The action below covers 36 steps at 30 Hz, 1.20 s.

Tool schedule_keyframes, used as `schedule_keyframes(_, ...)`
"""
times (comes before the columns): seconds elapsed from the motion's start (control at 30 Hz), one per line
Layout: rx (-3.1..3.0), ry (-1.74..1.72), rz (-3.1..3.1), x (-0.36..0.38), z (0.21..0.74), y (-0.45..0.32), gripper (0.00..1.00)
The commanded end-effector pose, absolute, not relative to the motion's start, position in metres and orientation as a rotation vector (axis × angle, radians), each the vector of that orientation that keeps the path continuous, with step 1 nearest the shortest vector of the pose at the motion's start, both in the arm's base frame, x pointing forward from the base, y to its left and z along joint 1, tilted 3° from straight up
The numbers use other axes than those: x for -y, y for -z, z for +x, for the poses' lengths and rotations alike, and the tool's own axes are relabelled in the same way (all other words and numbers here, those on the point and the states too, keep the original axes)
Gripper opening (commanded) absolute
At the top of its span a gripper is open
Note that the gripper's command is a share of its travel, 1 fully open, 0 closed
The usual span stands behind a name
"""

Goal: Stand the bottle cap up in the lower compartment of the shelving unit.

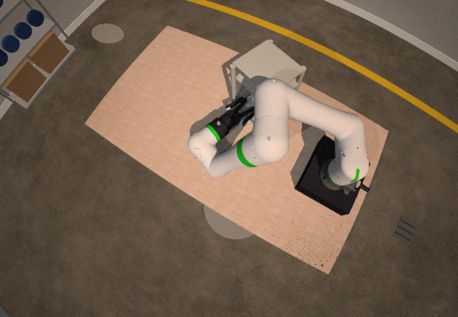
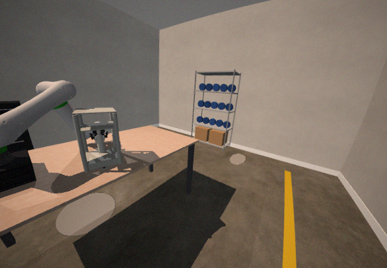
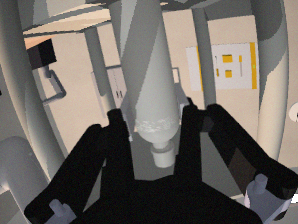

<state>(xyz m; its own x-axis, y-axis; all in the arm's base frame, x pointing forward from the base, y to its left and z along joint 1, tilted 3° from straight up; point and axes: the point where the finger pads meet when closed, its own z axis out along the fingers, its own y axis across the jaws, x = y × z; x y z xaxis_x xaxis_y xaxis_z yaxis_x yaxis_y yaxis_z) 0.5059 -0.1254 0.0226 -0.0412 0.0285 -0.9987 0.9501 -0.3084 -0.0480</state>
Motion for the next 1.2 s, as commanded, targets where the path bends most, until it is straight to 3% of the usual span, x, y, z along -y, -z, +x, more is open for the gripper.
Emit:
schedule_keyframes(0.0, -1.094, 1.462, 1.433, 0.1254, 0.5059, -0.0227, 0.00)
schedule_keyframes(0.1, -1.094, 1.462, 1.433, 0.1254, 0.5059, -0.0227, 0.00)
schedule_keyframes(0.13, -1.094, 1.462, 1.433, 0.1254, 0.5059, -0.0227, 0.08)
schedule_keyframes(0.2, -1.094, 1.462, 1.433, 0.1254, 0.5059, -0.0227, 0.08)
schedule_keyframes(0.23, -1.094, 1.462, 1.433, 0.1254, 0.5059, -0.0227, 0.16)
schedule_keyframes(0.3, -1.094, 1.462, 1.433, 0.1254, 0.5059, -0.0227, 0.16)
schedule_keyframes(0.33, -1.094, 1.462, 1.433, 0.1254, 0.5059, -0.0227, 0.23)
schedule_keyframes(0.4, -1.094, 1.462, 1.433, 0.1254, 0.5059, -0.0227, 0.23)
schedule_keyframes(0.43, -1.094, 1.462, 1.433, 0.1254, 0.5059, -0.0227, 0.31)
schedule_keyframes(0.5, -1.094, 1.462, 1.433, 0.1254, 0.5059, -0.0227, 0.31)
schedule_keyframes(0.53, -1.094, 1.462, 1.433, 0.1254, 0.5059, -0.0227, 0.39)
schedule_keyframes(1.17, -1.094, 1.462, 1.433, 0.1252, 0.5060, -0.0227, 0.39)
